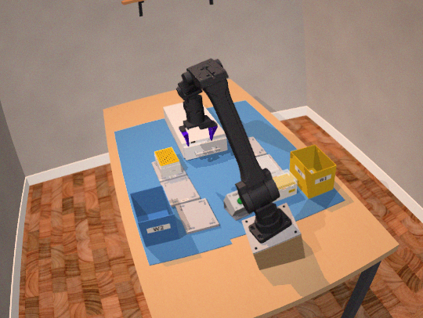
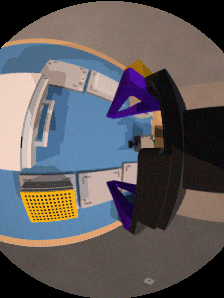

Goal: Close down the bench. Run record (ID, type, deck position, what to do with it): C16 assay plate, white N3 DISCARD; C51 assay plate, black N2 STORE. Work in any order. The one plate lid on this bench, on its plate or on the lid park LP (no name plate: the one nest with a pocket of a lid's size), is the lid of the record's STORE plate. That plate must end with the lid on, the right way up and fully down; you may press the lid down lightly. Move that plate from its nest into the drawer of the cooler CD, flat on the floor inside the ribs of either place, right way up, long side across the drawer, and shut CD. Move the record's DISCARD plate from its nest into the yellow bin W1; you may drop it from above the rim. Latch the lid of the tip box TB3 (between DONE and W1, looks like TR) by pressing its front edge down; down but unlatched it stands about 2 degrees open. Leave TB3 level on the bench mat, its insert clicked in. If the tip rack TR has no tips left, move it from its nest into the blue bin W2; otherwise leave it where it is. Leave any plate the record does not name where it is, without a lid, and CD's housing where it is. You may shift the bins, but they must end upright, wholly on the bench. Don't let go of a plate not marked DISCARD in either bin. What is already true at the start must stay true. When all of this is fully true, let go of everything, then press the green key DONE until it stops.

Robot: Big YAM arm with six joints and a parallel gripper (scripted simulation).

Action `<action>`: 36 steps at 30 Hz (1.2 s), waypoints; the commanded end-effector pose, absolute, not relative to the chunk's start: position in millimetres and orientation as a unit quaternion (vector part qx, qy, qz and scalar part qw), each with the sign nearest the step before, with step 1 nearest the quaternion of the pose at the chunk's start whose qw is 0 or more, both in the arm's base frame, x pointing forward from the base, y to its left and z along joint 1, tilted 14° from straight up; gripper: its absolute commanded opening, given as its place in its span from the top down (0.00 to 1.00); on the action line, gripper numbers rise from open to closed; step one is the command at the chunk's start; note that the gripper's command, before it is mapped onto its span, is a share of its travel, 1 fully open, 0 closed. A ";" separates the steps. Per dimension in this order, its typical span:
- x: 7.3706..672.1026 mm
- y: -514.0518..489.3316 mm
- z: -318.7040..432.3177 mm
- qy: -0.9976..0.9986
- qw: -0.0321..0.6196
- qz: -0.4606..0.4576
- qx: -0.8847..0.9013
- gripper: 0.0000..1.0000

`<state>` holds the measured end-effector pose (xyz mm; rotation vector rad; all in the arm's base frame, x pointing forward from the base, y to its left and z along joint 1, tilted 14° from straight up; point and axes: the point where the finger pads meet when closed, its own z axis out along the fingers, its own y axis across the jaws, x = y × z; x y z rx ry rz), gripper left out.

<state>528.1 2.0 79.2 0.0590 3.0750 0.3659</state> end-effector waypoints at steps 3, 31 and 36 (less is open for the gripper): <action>559.0 12.3 105.2 0.992 0.047 0.116 0.026 0.00; 621.2 92.4 133.3 0.991 0.048 0.119 0.026 0.00; 628.4 100.7 136.5 0.991 0.048 0.119 0.027 0.00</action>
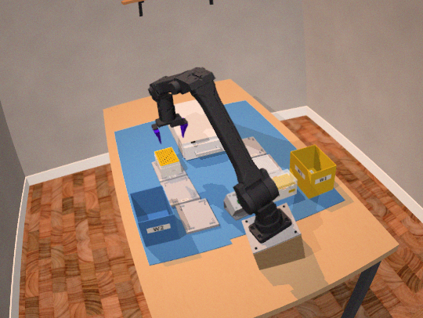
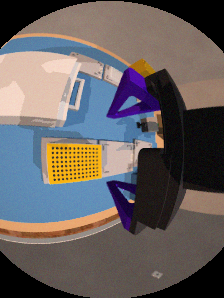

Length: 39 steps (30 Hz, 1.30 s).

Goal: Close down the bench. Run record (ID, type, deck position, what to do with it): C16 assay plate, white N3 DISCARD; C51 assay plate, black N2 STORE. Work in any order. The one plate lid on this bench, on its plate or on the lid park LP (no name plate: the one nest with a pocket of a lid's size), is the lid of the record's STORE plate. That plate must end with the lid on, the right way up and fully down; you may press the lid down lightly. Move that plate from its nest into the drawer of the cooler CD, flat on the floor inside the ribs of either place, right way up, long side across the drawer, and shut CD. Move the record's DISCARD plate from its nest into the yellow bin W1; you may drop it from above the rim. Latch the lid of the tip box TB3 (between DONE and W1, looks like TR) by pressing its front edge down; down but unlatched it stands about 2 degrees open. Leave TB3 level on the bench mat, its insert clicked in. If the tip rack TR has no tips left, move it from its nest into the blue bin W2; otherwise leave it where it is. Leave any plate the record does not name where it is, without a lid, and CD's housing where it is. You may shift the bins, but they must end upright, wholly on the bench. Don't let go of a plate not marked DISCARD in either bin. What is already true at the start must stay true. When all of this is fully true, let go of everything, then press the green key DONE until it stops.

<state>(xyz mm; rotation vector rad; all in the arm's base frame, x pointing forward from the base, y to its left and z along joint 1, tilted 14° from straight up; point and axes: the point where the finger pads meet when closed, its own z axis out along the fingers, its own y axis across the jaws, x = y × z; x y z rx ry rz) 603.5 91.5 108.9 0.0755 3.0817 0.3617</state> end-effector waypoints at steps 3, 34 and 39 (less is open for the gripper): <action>635.3 110.8 139.7 0.991 0.048 0.120 0.026 0.00; 640.4 121.2 131.3 0.991 0.051 0.121 0.029 0.00; 636.1 127.3 104.1 0.992 0.032 0.118 0.027 0.00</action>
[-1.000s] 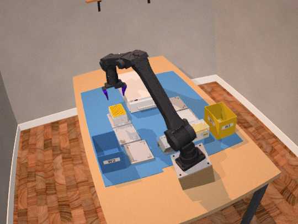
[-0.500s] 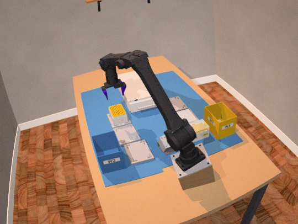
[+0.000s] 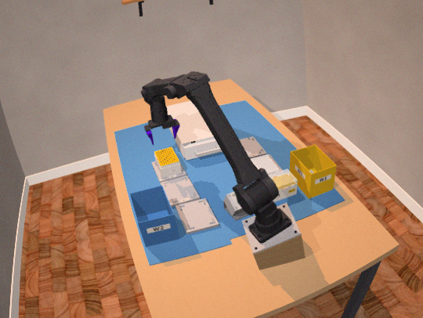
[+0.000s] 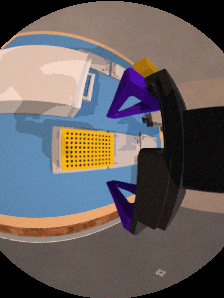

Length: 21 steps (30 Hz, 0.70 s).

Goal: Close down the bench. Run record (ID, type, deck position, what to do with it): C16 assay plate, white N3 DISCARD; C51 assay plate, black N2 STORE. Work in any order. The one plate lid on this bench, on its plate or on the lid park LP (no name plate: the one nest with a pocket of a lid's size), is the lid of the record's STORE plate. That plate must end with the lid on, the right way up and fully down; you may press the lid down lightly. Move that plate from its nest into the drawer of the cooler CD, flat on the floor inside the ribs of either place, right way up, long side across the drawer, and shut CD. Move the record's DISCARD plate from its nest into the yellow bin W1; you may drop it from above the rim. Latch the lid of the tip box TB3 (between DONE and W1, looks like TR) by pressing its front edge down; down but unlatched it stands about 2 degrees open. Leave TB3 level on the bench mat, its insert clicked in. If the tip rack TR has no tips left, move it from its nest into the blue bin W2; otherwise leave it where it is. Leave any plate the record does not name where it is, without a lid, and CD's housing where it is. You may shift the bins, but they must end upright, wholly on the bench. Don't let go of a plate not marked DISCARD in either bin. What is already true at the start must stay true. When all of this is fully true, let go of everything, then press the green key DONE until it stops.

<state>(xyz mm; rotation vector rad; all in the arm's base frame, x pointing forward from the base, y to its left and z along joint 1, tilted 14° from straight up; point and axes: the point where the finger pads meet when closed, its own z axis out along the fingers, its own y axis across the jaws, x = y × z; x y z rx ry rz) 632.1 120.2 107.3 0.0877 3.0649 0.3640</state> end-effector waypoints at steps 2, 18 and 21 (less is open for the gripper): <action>639.3 126.5 104.7 0.992 0.037 0.118 0.028 0.00; 643.0 130.2 98.9 0.991 0.047 0.120 0.028 0.00; 638.0 133.3 88.0 0.992 0.039 0.119 0.026 0.00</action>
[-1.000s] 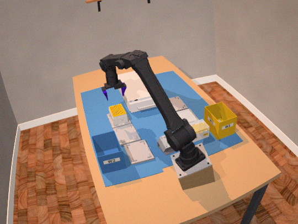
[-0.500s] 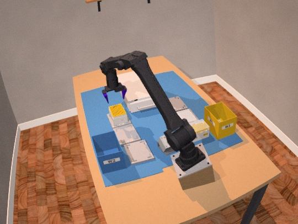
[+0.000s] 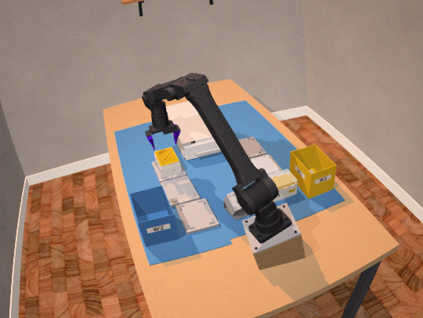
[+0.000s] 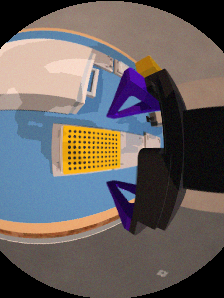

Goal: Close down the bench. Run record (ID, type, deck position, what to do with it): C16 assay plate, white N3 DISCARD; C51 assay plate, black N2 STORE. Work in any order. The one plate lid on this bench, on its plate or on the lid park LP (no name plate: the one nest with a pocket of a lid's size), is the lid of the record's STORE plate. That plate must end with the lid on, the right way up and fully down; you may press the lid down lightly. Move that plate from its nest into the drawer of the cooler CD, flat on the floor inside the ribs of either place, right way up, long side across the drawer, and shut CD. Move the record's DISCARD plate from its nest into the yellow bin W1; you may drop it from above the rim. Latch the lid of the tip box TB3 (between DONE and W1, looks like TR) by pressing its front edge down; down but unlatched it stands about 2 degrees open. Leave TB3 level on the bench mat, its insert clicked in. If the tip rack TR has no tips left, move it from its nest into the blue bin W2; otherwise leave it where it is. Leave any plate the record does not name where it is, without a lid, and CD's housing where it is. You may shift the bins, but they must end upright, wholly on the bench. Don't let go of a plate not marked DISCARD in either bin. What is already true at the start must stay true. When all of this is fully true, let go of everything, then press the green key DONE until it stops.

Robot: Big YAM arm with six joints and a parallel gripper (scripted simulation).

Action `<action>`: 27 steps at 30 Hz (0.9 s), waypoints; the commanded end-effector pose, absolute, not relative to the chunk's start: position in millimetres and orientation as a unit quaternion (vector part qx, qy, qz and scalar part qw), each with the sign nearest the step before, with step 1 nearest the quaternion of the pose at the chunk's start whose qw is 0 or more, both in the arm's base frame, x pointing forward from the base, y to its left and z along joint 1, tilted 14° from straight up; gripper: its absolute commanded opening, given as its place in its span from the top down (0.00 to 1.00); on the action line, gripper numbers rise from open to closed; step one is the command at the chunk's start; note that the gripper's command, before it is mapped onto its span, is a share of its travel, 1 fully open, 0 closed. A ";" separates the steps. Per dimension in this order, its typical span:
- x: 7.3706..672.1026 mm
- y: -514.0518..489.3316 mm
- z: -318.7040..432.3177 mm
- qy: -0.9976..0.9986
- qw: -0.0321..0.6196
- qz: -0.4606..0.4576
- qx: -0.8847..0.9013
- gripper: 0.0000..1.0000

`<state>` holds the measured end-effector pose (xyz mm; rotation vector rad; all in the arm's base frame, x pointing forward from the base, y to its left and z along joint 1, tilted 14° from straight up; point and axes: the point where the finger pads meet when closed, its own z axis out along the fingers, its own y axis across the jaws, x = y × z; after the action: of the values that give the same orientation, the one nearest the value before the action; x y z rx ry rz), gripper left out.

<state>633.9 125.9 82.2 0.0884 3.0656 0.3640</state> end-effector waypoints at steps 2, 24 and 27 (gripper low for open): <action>637.9 133.6 77.1 0.992 0.033 0.118 0.027 0.00; 639.2 137.3 53.2 0.992 0.032 0.118 0.028 0.00; 641.6 140.9 52.1 0.992 0.036 0.119 0.026 0.00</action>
<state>635.7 133.1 53.5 0.0879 3.0639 0.3642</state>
